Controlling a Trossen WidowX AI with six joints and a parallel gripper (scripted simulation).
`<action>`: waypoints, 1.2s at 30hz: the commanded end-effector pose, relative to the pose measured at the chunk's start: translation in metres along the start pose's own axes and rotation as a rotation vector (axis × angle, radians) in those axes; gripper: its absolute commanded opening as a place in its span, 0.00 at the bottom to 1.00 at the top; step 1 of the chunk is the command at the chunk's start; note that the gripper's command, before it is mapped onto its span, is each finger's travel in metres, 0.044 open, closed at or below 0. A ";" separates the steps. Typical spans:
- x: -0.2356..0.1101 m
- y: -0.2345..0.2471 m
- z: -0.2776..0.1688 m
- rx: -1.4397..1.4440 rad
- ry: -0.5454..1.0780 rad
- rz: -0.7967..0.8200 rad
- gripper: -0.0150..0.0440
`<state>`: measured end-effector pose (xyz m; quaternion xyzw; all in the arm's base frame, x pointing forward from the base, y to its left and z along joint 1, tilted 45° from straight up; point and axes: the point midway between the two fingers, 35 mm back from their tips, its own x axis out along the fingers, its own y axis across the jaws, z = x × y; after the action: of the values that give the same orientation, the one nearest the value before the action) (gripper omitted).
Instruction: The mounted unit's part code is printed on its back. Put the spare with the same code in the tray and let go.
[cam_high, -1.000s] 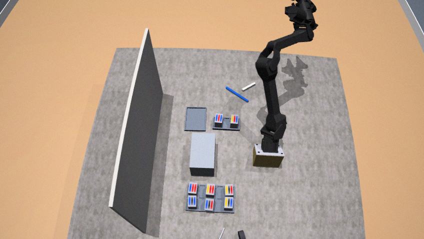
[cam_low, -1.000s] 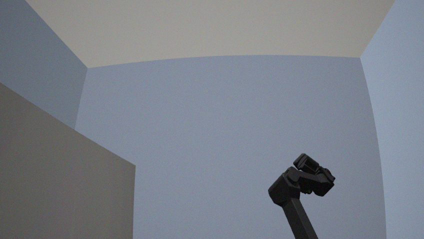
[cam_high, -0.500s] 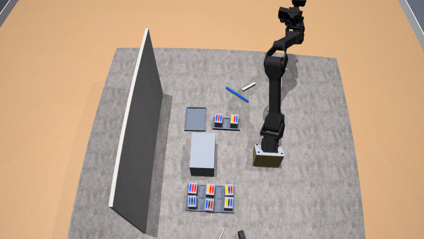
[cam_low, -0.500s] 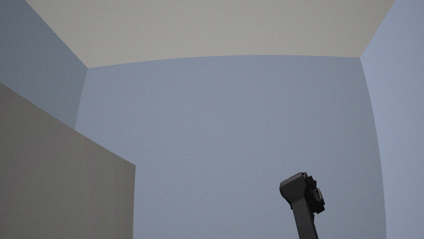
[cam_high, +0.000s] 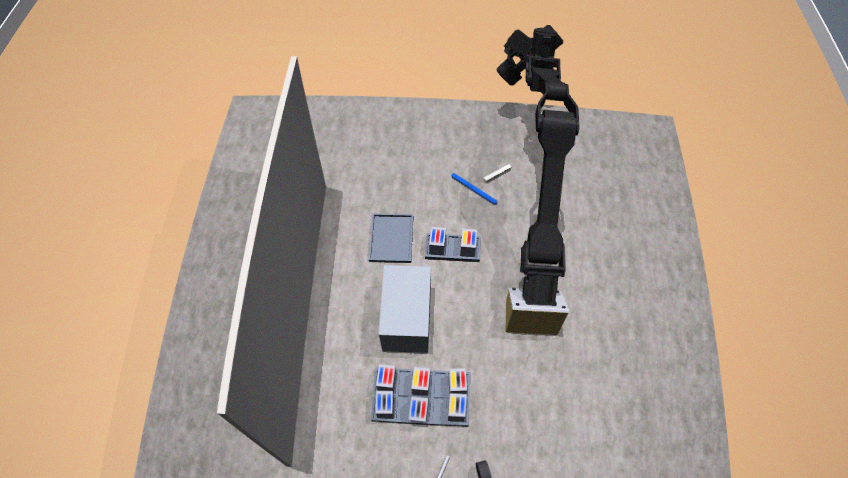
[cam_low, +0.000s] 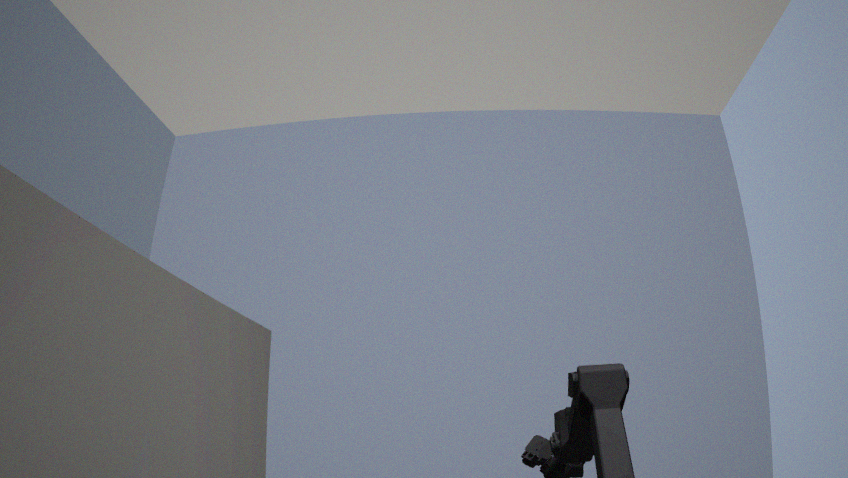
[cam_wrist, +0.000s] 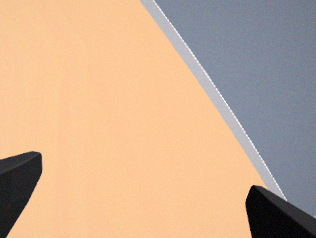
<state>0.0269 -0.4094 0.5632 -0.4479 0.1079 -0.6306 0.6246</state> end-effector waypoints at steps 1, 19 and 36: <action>0.009 0.051 0.011 0.132 0.030 0.117 1.00; -0.068 0.328 0.120 0.532 0.305 0.818 1.00; -0.311 0.464 0.219 0.351 0.613 1.336 1.00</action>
<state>0.4392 -0.1697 0.2475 0.0127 0.3932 -0.2400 0.8875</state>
